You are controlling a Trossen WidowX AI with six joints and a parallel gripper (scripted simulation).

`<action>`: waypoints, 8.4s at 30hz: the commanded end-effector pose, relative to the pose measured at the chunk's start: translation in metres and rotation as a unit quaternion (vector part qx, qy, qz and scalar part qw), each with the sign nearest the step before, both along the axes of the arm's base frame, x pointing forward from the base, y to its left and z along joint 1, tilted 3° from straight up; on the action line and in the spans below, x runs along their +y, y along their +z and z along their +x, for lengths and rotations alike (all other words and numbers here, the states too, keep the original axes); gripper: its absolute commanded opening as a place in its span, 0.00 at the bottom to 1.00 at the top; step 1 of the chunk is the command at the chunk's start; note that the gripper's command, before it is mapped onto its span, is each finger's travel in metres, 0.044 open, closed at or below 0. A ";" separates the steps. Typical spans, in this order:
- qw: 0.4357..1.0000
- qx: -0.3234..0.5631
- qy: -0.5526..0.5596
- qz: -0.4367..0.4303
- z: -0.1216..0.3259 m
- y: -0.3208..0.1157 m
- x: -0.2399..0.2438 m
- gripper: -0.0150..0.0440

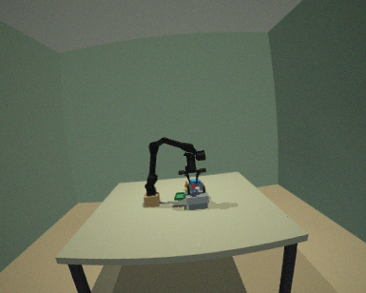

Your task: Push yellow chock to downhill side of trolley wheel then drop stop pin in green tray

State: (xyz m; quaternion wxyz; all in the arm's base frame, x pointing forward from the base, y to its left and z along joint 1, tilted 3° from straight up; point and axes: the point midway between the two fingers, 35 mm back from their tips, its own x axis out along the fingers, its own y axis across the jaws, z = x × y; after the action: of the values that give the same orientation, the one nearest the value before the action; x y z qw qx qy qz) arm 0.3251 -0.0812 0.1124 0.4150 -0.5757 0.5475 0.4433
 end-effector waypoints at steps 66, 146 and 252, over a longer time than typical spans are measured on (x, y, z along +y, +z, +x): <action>1.000 0.001 0.001 -0.002 -0.001 -0.020 -0.007 0.25; 1.000 0.003 0.001 -0.004 -0.041 0.009 -0.037 0.25; 0.975 0.046 0.213 0.052 -0.099 -0.025 0.201 0.25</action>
State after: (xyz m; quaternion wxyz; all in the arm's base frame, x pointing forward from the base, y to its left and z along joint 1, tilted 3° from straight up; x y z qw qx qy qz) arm 0.2259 0.1203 0.0868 0.3386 -0.6217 0.4456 0.5480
